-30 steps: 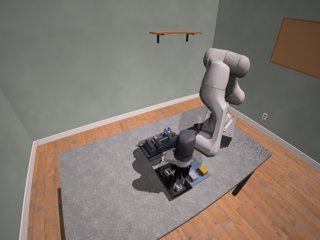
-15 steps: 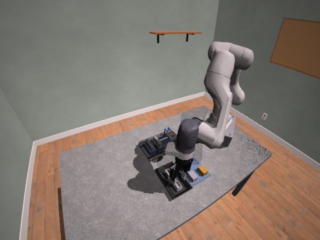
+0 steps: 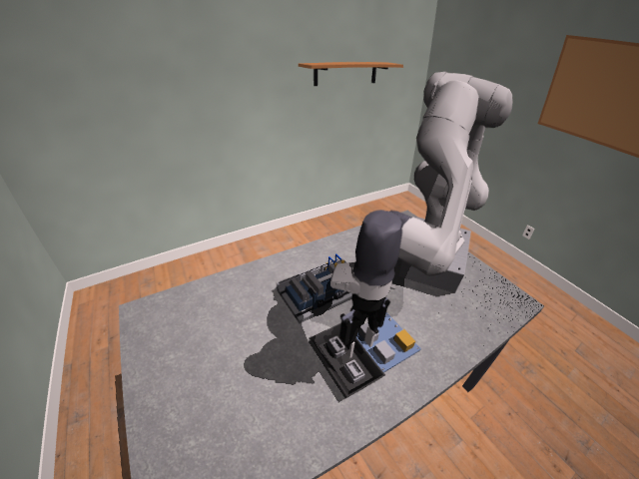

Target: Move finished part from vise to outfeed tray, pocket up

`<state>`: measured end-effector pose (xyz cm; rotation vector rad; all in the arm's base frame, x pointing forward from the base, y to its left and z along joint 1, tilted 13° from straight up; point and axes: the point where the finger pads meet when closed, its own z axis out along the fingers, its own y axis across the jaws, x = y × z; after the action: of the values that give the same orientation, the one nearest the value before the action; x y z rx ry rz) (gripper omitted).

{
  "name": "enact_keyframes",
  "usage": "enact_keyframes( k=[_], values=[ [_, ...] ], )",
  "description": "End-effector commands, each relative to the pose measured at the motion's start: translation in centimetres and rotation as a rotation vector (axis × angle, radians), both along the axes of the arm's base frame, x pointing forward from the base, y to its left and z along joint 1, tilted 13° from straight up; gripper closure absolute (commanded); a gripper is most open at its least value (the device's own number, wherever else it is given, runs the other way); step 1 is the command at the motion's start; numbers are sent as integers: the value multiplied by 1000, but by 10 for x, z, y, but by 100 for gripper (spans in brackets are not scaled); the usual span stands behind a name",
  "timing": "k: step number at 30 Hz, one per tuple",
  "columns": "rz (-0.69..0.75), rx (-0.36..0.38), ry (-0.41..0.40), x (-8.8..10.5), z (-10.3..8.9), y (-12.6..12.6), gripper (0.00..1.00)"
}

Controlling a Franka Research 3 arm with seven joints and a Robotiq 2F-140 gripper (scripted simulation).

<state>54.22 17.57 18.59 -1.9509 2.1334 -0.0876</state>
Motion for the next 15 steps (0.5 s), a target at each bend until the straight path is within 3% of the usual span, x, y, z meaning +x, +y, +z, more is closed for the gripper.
enact_keyframes(
  k=[1, 9, 10, 15],
  values=[
    [-5, -7, 24, -8, 5, -5, 60],
    [-5, -7, 24, -8, 8, -5, 60],
    [-5, -7, 24, -8, 8, -5, 100],
    [-5, -7, 24, -8, 8, -5, 100]
  ],
)
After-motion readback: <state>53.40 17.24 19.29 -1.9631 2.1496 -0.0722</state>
